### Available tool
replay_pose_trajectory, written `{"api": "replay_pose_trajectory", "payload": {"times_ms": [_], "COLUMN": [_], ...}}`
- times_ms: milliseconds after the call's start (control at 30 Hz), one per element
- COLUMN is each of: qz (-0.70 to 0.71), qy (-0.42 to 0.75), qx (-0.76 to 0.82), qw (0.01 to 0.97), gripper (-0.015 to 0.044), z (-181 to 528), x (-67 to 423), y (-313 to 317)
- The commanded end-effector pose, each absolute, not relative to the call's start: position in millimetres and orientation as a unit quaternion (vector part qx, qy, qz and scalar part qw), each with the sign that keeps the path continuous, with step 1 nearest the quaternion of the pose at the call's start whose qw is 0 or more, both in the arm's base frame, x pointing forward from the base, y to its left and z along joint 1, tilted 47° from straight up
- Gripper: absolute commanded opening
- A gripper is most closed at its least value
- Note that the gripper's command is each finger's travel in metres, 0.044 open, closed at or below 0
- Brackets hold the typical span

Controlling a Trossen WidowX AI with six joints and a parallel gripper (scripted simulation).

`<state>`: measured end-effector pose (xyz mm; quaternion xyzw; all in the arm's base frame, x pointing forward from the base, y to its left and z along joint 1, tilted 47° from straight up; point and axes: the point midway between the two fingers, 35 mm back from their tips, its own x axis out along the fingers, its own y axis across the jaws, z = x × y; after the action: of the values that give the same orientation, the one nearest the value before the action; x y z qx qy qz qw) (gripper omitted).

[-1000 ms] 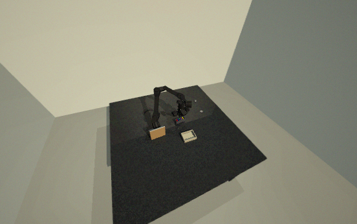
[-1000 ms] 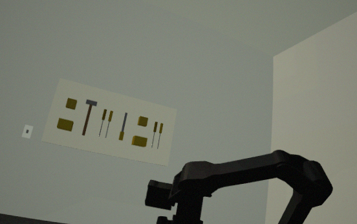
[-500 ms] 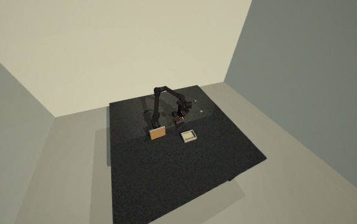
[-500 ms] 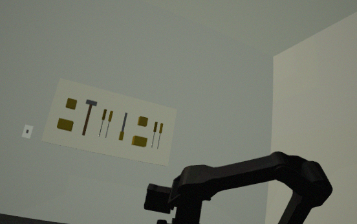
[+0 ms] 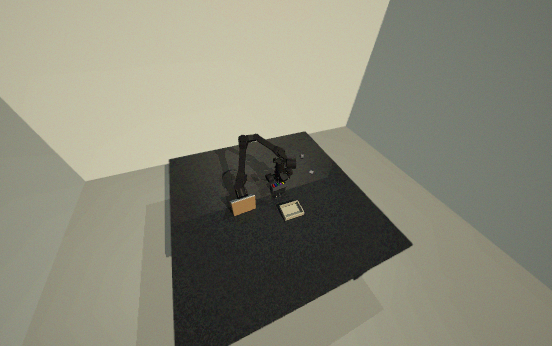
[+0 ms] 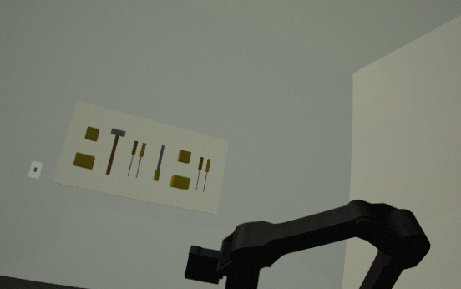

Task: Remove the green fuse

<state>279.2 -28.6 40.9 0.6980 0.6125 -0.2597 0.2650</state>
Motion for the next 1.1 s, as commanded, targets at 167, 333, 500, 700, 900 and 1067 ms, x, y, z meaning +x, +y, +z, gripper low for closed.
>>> {"api": "replay_pose_trajectory", "payload": {"times_ms": [167,333,500,700,900,1067], "qz": [-0.259,-0.259,-0.259,-0.259,-0.259,-0.259], "qy": [0.614,0.614,0.614,0.614,0.614,0.614], "qx": [0.699,0.699,0.699,0.699,0.699,0.699], "qw": [0.261,0.261,0.261,0.261,0.261,0.261], "gripper": [0.0069,0.0069,0.0069,0.0069,0.0069,0.0069], "z": [35.7,35.7,35.7,33.6,29.9,29.0], "x": [279.0,279.0,279.0,279.3,280.0,280.1], "y": [-21.7,-21.7,-21.7,-19.4,-15.3,-14.4]}}
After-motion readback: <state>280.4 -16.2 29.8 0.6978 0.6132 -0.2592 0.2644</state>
